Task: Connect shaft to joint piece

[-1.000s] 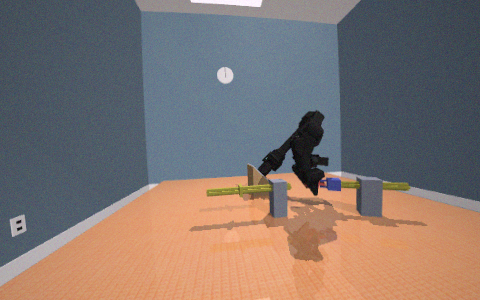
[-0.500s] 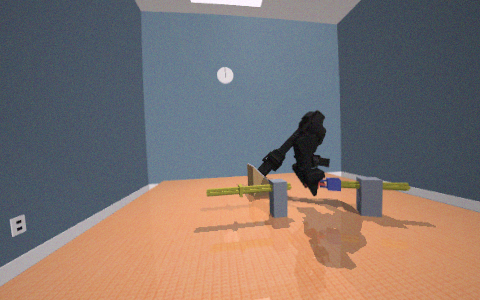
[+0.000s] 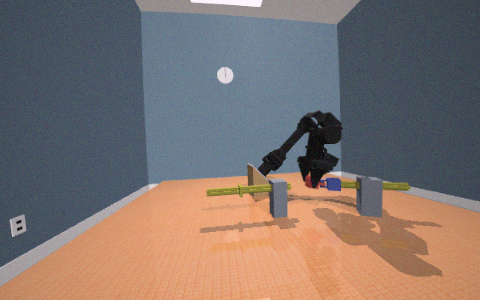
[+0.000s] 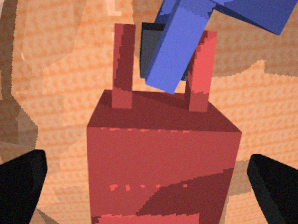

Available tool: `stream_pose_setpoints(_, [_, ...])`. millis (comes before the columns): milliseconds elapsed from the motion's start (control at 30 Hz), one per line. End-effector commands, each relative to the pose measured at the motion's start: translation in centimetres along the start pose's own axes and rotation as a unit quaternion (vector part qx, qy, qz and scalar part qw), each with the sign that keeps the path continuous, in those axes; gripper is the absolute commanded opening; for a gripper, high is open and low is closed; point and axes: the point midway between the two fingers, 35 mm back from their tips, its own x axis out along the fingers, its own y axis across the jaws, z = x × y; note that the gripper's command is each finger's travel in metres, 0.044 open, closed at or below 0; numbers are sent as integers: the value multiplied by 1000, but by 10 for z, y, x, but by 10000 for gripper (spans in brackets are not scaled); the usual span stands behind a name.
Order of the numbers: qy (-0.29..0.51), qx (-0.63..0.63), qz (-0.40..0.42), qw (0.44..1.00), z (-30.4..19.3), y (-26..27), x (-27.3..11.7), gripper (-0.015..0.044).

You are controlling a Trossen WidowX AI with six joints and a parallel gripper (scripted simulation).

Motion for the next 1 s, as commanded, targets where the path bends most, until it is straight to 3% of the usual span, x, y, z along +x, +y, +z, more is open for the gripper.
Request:
stream_pose_setpoints(0, [14,4,-1,1000,-1,0,-2,440])
stream_pose_setpoints(233, [9,12,-3,1000,-1,-1,-5,440])
stream_pose_setpoints(967, [-51,362,-80,927,-28,3,-129,440])
